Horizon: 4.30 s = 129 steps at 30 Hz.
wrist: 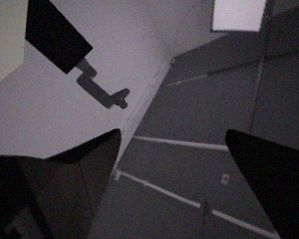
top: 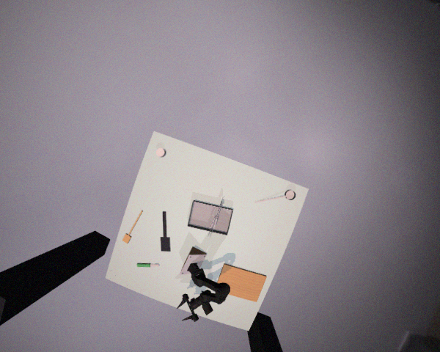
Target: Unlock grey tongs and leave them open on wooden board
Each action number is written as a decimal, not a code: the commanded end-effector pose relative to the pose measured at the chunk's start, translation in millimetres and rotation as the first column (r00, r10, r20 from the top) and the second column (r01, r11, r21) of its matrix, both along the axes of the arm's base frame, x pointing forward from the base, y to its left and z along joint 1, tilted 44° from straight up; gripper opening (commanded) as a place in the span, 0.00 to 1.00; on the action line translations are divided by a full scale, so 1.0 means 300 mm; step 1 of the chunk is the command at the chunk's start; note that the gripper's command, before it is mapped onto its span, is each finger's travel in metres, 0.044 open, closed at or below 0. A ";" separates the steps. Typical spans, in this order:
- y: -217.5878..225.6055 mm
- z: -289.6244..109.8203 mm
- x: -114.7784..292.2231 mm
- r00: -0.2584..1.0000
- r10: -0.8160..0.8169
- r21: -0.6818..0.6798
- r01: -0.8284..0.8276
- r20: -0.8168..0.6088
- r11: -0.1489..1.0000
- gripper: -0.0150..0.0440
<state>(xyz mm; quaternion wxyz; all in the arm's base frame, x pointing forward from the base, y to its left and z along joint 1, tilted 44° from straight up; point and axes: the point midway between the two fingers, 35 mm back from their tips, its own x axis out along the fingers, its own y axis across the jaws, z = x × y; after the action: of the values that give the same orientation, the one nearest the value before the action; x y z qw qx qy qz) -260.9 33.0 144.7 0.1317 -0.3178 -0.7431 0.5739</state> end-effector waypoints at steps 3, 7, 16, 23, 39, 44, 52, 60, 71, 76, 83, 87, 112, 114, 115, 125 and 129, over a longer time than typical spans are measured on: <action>-0.014 0.002 -0.006 1.000 0.015 -0.006 -0.015 -0.002 1.000 1.00; -0.079 0.025 -0.030 0.996 0.085 -0.037 -0.086 -0.024 0.996 1.00; -0.419 0.188 -0.063 0.899 0.401 -0.191 -0.430 -0.176 0.882 1.00; -0.711 0.348 0.027 0.723 0.619 -0.309 -0.691 -0.306 0.654 1.00; -1.145 0.631 0.515 0.192 0.845 -0.467 -0.881 -0.499 -0.075 1.00; -1.207 0.686 0.718 0.029 0.849 -0.500 -0.819 -0.527 -0.282 1.00; -1.230 0.693 1.015 -0.160 0.845 -0.594 -0.645 -0.510 -0.480 1.00; -1.221 0.678 1.233 -0.256 0.841 -0.674 -0.507 -0.477 -0.537 1.00; -1.129 0.448 1.689 -0.447 0.865 -0.834 -0.368 -0.229 -0.411 1.00; -0.984 0.305 1.898 -0.532 0.843 -0.876 -0.370 -0.074 -0.311 1.00; -0.708 0.107 2.119 -0.602 0.790 -0.870 -0.445 0.116 -0.212 1.00; -0.521 -0.003 2.190 -0.629 0.747 -0.827 -0.523 0.213 -0.205 1.00; 0.000 -0.363 2.152 -0.582 0.738 -0.524 -0.770 0.341 -0.365 1.00; -0.006 -0.357 2.162 -0.581 0.738 -0.523 -0.770 0.342 -0.364 1.00; -0.006 -0.357 2.162 -0.581 0.738 -0.523 -0.770 0.342 -0.364 1.00; -0.019 -0.371 2.164 -0.581 0.738 -0.524 -0.770 0.342 -0.364 1.00; -0.033 -0.387 2.166 -0.582 0.738 -0.524 -0.770 0.343 -0.364 1.00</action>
<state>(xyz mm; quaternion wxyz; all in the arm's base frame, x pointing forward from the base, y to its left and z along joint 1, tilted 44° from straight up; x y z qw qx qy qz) 389.2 27.2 32.9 -0.6538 0.2779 -0.6588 0.2475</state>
